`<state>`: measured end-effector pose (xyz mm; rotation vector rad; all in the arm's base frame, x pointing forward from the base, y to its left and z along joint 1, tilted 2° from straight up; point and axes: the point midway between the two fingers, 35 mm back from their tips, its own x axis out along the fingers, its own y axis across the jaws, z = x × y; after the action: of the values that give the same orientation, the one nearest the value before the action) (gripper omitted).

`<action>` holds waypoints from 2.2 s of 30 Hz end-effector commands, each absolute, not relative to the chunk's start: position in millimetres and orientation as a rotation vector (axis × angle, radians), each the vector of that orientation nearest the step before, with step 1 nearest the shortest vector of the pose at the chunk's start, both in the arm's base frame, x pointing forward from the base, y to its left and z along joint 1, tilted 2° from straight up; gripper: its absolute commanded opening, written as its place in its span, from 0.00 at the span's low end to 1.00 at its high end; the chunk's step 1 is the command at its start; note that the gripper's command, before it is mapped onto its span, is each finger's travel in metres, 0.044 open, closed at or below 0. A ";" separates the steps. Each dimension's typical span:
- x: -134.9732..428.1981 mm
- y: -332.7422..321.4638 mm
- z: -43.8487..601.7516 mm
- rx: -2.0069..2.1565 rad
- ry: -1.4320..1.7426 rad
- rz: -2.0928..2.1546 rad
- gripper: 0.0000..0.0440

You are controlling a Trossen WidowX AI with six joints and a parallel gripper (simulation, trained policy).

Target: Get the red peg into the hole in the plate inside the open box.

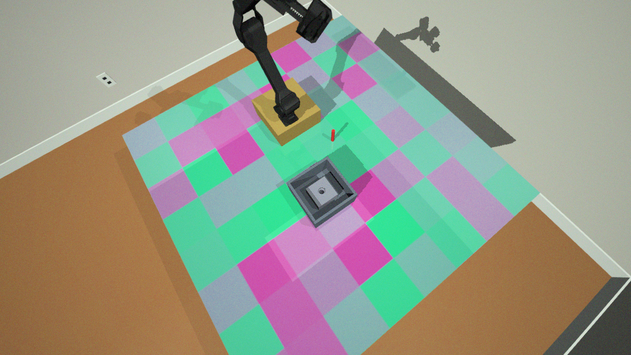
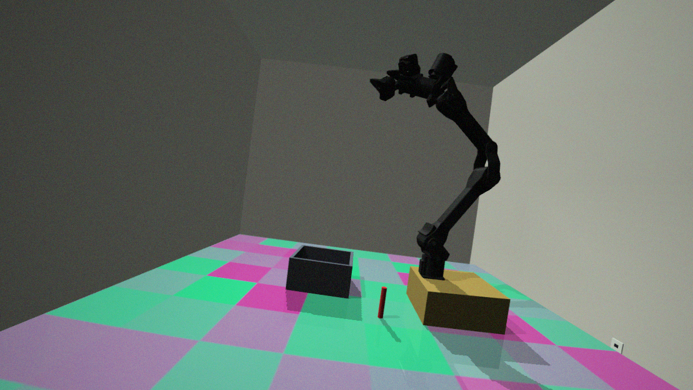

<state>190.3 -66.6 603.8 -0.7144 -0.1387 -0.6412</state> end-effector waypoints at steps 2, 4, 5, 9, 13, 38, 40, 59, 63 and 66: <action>229.7 -56.0 557.8 -0.639 -0.022 -0.532 1.00; 242.3 -51.2 539.1 -0.606 0.026 -0.492 1.00; 248.1 -48.7 529.6 -0.589 0.050 -0.473 1.00; 267.7 -38.2 490.7 -0.521 0.151 -0.403 1.00; 281.7 -27.1 451.1 -0.452 0.258 -0.342 1.00; 252.8 36.0 230.1 -0.010 0.998 -0.280 1.00; 244.2 40.0 216.5 0.024 1.056 -0.303 1.00; 163.5 77.5 120.6 0.217 1.471 -0.644 1.00; 154.7 84.7 105.0 0.225 1.510 -0.697 1.00; 150.8 89.8 93.2 0.230 1.529 -0.723 1.00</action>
<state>157.6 86.2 106.2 0.2277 1.5022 -0.6839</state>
